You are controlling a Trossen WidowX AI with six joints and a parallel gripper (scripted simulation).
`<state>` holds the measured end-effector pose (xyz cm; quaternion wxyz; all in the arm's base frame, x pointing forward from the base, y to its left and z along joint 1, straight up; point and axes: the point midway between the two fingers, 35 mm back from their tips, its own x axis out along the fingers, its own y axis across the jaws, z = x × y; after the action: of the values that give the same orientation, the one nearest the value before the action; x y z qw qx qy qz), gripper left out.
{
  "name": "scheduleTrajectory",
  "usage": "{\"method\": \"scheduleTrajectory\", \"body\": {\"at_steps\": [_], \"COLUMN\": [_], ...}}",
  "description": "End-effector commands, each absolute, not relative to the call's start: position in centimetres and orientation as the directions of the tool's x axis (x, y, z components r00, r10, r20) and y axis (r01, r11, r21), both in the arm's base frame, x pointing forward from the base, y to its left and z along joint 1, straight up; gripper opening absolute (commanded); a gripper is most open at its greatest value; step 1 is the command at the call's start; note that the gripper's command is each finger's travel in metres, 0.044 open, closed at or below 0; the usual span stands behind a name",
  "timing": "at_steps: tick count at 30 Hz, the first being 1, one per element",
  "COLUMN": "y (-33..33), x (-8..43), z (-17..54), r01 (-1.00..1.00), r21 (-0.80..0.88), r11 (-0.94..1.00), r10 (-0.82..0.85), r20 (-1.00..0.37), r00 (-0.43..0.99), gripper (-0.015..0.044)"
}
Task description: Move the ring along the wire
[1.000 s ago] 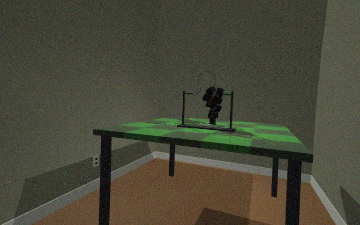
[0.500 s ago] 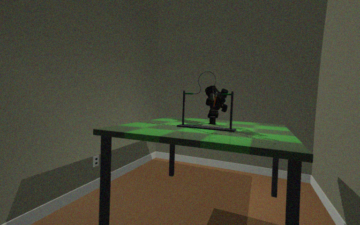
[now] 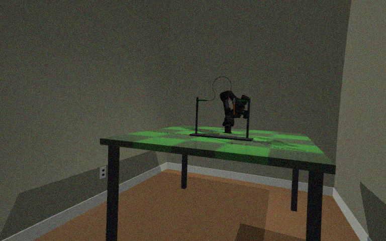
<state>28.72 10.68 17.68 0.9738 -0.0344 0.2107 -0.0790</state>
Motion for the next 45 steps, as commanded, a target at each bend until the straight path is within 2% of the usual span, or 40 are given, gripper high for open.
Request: {"method": "scheduleTrajectory", "body": {"at_steps": [1, 45], "y": [11.5, 16.2], "x": [28.8, 28.9], "z": [17.9, 17.9], "r01": [0.14, 0.14], "r21": [-0.068, -0.032], "r11": [0.988, 0.99], "r10": [-0.156, -0.141], "r20": [-0.407, -0.409], "r00": [0.9, 0.902], "gripper": [-0.015, -0.015]}}
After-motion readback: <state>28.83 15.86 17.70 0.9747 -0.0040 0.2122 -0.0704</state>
